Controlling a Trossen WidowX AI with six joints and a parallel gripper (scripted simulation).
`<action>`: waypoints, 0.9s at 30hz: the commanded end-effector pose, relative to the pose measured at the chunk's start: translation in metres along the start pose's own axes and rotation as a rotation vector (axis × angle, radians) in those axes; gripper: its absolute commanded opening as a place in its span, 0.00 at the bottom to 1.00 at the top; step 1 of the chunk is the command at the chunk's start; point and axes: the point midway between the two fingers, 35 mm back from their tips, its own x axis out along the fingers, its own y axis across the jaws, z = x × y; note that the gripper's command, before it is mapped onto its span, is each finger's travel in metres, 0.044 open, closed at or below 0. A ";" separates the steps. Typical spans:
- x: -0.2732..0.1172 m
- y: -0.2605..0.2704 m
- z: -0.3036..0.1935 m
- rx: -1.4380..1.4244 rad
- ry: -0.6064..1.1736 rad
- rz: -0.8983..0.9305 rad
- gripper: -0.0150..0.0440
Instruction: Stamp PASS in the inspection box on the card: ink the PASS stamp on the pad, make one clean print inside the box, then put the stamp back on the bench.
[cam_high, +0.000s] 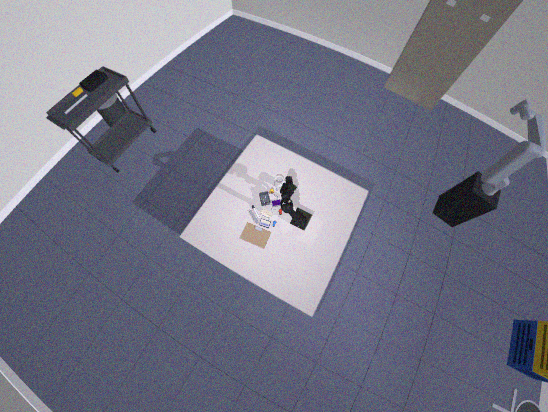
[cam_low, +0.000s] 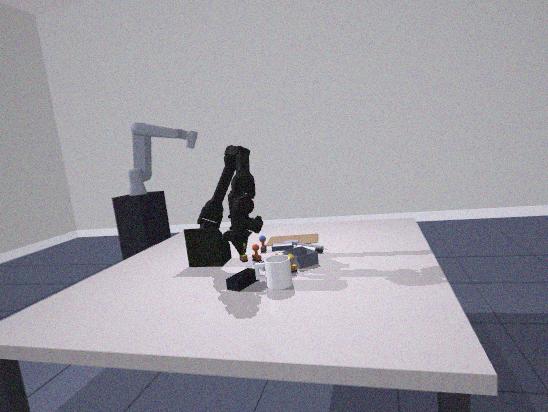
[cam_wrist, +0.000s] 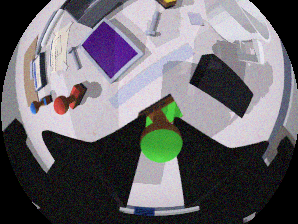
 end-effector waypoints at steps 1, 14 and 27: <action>-0.004 0.000 0.000 -0.006 0.001 -0.005 0.25; -0.010 0.000 0.000 -0.006 0.001 -0.005 0.25; -0.016 0.000 -0.001 -0.006 0.001 -0.006 0.25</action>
